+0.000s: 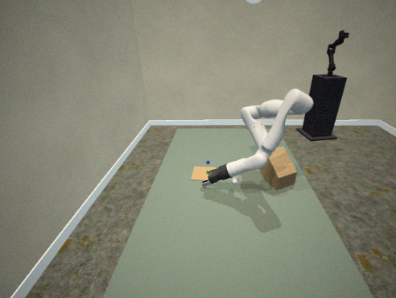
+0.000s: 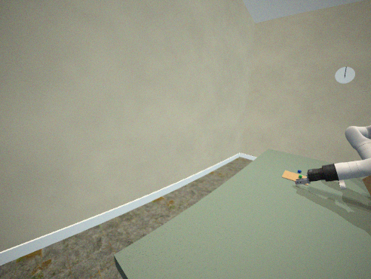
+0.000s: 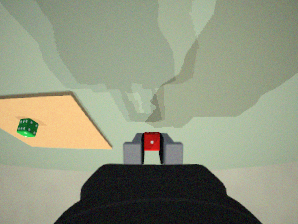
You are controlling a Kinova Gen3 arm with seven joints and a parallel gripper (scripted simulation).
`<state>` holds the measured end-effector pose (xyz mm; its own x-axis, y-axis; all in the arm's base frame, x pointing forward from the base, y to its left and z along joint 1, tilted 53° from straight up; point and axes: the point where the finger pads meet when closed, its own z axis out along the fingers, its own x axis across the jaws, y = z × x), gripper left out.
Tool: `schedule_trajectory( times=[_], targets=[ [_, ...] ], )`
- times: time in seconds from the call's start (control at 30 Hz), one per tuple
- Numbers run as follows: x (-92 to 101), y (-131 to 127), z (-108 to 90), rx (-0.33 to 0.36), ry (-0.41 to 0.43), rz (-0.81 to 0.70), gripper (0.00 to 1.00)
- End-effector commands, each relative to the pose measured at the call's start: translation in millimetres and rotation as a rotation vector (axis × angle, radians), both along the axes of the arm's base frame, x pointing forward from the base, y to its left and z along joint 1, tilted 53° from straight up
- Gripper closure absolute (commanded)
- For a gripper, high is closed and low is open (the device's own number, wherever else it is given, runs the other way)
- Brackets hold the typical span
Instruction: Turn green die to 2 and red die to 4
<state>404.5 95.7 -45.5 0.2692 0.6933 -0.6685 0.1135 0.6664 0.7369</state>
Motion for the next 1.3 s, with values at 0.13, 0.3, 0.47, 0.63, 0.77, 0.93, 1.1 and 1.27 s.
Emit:
schedule_trajectory(
  times=[0.13,0.3,0.47,0.63,0.77,0.93,1.1,1.27],
  targets=[
    [0.0,0.9,0.3,0.001,0.000,0.001,0.66],
    [0.0,0.9,0.3,0.001,0.000,0.001,0.66],
    [0.0,0.8,0.2,0.001,0.000,0.001,0.66],
    [0.5,-0.2,-0.7,0.001,0.000,0.001,0.66],
    [1.4,-2.0,-2.2,0.001,0.000,0.001,0.66],
    [2.1,-3.6,-3.5,0.001,0.000,0.001,0.66],
    [3.3,-5.9,-5.4,0.001,0.000,0.001,0.66],
    [3.8,-6.9,-6.3,0.001,0.000,0.001,0.66]
  ],
)
